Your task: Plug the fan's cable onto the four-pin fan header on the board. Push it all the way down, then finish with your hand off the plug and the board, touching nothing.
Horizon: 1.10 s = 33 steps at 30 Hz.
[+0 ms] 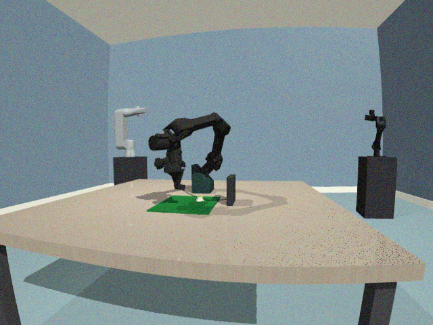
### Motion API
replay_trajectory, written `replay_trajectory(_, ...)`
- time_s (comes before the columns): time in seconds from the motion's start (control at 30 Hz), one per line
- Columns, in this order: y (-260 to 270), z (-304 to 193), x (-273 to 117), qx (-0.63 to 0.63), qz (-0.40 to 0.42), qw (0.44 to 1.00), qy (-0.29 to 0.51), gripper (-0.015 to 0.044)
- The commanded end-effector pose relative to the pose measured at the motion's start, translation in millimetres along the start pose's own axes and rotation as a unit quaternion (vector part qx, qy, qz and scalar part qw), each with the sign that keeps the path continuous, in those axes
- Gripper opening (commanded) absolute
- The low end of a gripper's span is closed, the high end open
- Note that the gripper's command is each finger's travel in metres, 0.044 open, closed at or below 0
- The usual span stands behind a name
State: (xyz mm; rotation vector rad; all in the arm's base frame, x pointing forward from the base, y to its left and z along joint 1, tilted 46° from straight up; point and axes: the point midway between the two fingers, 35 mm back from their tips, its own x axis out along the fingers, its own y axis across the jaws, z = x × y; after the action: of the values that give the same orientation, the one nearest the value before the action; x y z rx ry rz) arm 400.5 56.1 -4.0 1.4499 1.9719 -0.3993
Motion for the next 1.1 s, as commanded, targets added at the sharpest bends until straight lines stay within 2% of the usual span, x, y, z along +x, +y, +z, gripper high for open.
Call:
replay_trajectory(0.0,12,-6,0,0.000,0.000,1.000,-0.009,0.0000)
replay_trajectory(0.63,61,-41,4,-0.003,0.012,0.999,-0.034,0.0000)
replay_trajectory(1.07,57,-40,17,0.007,-0.023,0.996,-0.090,0.0000)
